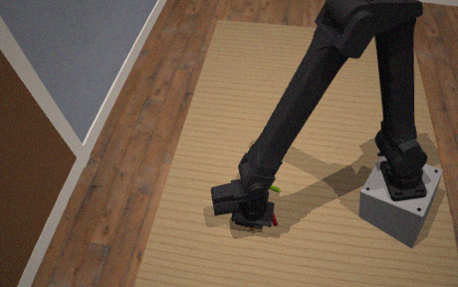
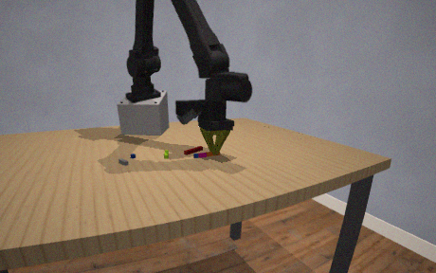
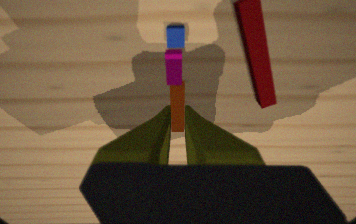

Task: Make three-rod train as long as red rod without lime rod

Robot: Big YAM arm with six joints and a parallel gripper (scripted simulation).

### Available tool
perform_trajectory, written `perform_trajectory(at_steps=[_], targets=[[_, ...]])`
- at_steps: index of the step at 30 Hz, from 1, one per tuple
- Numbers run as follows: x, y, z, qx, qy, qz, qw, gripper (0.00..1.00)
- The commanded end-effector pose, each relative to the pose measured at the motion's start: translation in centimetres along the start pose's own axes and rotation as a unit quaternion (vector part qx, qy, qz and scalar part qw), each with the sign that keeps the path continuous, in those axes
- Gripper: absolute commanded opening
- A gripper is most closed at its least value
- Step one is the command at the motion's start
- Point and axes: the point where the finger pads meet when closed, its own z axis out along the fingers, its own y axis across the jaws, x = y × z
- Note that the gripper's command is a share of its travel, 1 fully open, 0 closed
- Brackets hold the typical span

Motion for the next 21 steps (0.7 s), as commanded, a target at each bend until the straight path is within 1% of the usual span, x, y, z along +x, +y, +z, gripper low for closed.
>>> perform_trajectory(at_steps=[1,2,4,5,7,8,19,21], targets=[[-0.56,0.39,0.18,-0.003,0.0,0.004,1.0,0.12],[-0.56,0.39,0.18,-0.003,0.0,0.004,1.0,0.16],[-0.56,0.39,0.18,-0.003,0.0,0.004,1.0,0.16],[-0.56,0.39,0.18,-0.003,0.0,0.004,1.0,0.2],[-0.56,0.39,0.18,-0.003,0.0,0.004,1.0,0.2],[-0.56,0.39,0.18,-0.003,0.0,0.004,1.0,0.24],[-0.56,0.4,0.16,-0.003,0.0,0.004,1.0,0.24],[-0.6,0.52,-0.31,-0.005,0.0,0.005,1.0,0.24]])
